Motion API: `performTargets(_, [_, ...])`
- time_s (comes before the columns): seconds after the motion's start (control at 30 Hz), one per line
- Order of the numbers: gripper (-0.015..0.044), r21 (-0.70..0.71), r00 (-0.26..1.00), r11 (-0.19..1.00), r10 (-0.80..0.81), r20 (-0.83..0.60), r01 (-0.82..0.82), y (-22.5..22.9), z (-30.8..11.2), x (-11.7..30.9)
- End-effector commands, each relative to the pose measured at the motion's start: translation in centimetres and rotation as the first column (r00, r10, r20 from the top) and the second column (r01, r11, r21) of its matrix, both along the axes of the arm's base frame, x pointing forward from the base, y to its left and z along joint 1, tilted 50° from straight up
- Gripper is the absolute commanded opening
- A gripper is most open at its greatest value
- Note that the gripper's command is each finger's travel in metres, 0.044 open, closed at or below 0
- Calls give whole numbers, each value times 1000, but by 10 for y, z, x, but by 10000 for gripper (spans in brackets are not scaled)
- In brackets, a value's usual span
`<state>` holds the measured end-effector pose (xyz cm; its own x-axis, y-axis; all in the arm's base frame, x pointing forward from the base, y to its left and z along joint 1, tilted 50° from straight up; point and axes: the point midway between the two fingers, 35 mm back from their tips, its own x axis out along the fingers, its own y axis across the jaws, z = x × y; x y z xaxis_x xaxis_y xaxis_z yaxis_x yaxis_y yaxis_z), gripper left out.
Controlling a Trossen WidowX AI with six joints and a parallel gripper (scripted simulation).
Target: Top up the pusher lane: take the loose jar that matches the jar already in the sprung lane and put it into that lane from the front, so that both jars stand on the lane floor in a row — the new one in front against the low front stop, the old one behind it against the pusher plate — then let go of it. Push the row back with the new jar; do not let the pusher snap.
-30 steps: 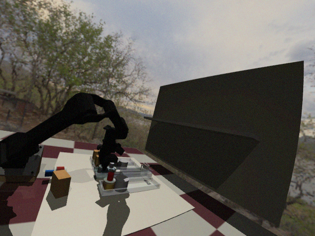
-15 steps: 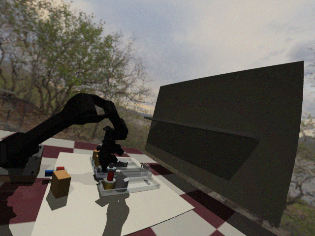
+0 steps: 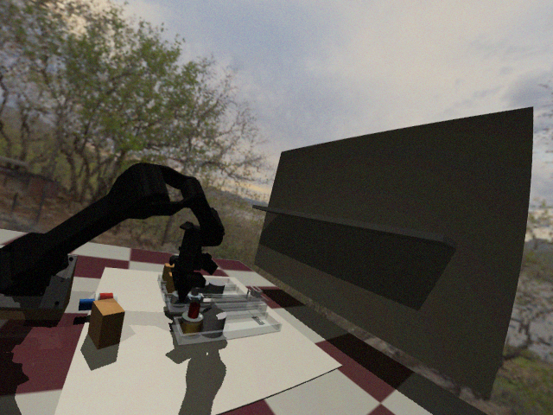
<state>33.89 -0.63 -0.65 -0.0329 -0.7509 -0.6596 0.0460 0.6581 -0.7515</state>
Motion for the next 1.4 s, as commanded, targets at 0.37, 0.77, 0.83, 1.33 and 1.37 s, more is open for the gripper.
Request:
performTargets(0.37, [0,-8,1000,1000,0,13,0,-3,2,0])
performTargets(0.77, [0,-8,1000,1000,0,13,0,-2,2,-2])
performTargets(0.83, [0,-8,1000,1000,0,13,0,-2,2,-3])
performTargets(1.33, [0,-8,1000,1000,0,13,0,0,0,-6])
performTargets(1.37, [0,-8,1000,1000,0,13,0,0,0,-6])
